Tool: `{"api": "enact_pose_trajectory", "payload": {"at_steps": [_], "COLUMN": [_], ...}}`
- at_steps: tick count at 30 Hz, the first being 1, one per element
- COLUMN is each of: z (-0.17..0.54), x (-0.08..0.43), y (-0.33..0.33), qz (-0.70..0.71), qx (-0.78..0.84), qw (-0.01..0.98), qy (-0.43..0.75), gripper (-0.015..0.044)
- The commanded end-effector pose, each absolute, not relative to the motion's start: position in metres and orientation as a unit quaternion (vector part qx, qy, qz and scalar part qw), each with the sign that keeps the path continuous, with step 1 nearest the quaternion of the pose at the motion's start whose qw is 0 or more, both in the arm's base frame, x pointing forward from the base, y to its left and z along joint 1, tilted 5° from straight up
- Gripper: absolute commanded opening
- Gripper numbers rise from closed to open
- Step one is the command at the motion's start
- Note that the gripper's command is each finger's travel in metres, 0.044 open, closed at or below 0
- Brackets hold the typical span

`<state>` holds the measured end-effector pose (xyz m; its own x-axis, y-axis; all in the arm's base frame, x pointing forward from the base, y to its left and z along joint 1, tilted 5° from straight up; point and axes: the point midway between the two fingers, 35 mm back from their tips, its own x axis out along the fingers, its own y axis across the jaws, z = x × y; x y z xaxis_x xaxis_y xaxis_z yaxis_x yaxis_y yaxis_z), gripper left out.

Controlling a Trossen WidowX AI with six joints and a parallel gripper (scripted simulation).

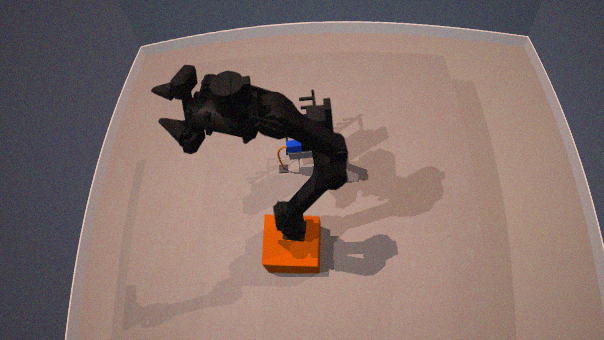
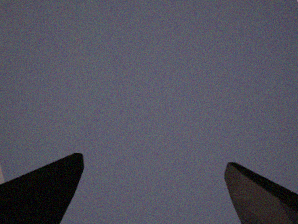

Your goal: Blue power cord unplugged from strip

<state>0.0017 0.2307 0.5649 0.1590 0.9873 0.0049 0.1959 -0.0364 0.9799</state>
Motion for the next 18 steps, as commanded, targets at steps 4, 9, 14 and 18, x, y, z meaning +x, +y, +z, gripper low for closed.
{"api": "enact_pose_trajectory", "payload": {"at_steps": [4, 9, 14, 18], "z": [0.537, 0.48, 0.435, 0.401], "x": [0.017, 0.057, 0.094, 0.124], "y": [0.254, 0.287, 0.299, 0.301], "qz": [0.422, 0.416, 0.398, 0.381], "qx": [0.523, 0.362, 0.218, 0.104], "qw": [0.587, 0.743, 0.823, 0.859], "qy": [0.452, 0.379, 0.342, 0.326], "gripper": [0.0295, 0.0164, 0.016, 0.016]}}
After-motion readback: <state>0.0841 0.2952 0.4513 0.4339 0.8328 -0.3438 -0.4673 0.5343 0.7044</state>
